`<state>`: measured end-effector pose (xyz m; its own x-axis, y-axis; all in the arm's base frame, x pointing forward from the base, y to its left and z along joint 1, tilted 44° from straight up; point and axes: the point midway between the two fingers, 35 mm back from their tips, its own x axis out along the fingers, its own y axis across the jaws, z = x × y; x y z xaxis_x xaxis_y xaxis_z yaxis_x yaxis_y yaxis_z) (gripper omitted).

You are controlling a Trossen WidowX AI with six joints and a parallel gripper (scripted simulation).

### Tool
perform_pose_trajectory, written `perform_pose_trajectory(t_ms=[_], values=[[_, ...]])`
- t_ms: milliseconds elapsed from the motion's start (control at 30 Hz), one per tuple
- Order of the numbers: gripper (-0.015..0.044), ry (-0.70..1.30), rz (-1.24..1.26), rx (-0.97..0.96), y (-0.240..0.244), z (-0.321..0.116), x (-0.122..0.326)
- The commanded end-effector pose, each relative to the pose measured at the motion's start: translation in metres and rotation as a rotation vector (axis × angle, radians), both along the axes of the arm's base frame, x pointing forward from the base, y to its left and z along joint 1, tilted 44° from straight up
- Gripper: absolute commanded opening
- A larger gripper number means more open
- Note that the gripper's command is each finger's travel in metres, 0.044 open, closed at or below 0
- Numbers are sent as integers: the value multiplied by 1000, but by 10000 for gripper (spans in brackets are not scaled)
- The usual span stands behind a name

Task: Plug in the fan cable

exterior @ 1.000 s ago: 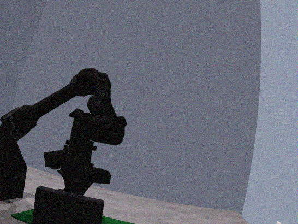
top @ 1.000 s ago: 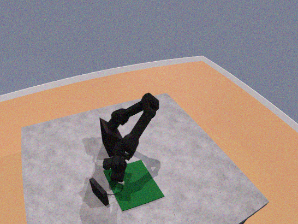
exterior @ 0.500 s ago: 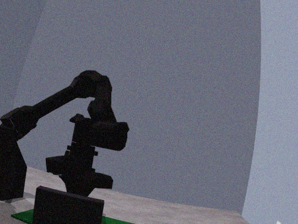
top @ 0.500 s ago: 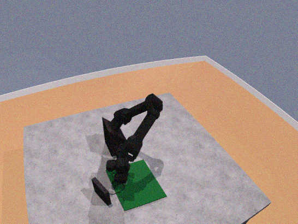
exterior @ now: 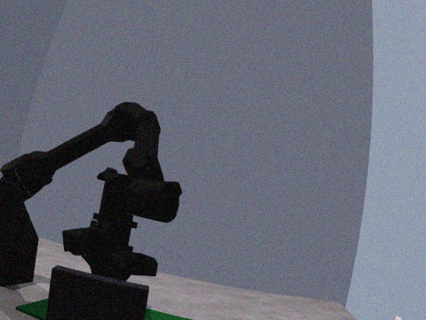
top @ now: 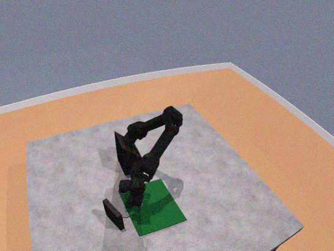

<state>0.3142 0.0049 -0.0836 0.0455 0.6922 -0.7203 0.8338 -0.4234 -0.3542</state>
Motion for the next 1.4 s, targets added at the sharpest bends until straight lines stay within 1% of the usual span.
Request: perform_pose_trajectory(t_ms=[0, 1367], values=[[0, 2, -4, 5, 1, 0, -1], [0, 2, -3, 5, 6, -5, 0]])
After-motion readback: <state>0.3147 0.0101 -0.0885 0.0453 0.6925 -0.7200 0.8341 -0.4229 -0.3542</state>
